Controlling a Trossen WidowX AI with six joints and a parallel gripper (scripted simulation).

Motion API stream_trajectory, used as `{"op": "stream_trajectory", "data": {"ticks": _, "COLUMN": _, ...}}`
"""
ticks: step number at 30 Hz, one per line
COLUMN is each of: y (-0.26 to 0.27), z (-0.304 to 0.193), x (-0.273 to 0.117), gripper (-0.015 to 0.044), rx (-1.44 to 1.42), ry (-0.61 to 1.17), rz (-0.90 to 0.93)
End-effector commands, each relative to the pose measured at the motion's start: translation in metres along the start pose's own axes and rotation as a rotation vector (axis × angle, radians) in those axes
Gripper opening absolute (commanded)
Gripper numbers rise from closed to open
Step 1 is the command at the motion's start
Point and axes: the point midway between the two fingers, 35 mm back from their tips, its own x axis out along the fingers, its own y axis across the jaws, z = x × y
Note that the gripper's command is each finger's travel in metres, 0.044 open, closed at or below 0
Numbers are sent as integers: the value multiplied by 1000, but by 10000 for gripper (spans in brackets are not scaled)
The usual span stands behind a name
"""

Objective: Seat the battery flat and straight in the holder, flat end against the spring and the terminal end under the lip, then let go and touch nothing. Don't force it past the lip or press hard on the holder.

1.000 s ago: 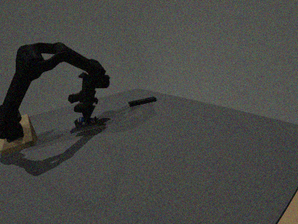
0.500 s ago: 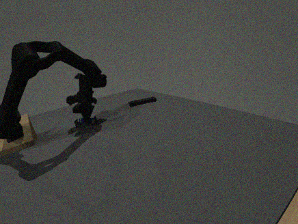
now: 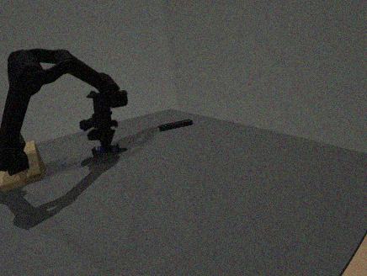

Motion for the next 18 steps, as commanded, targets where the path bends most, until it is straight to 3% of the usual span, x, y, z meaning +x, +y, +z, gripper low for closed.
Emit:
{"op": "stream_trajectory", "data": {"ticks": 1, "y": 3, "z": -1, "x": 3, "gripper": 79, "rx": 3, "ry": 33, "rz": 6}}
{"op": "stream_trajectory", "data": {"ticks": 18, "y": 4, "z": 2, "x": 4, "gripper": 79, "rx": 6, "ry": 126, "rz": -2}}
